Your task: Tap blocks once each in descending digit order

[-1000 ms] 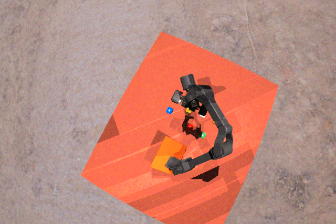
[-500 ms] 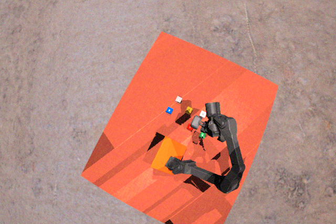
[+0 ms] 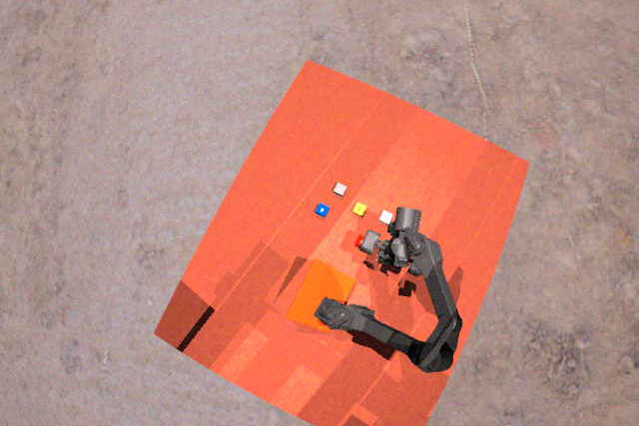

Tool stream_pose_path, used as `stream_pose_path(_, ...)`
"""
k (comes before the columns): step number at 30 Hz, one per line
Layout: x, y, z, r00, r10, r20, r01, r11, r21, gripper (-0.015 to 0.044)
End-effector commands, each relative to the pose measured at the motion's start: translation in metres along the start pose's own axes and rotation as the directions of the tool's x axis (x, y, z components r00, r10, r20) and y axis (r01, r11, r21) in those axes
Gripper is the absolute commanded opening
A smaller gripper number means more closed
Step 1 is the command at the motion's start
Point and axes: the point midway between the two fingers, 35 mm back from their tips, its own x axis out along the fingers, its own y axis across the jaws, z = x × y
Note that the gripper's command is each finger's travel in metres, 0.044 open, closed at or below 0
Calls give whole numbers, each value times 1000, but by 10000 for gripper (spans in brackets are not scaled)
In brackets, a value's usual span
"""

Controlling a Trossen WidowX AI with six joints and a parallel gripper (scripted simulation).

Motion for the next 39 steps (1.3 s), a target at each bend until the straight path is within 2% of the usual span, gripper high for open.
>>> stream_pose_path(1,8,-2,0,1000,-3,18,3,1000,6,20)
stream_pose_path(27,38,-3,1,1000,-4,18,4,1000,7,20)
stream_pose_path(31,10,-2,1,1000,-3,18,3,1000,7,20)
stream_pose_path(36,6,-2,1,1000,-3,18,2,1000,6,20)
stream_pose_path(39,-25,0,3,1000,5,19,-5,1000,5,20)
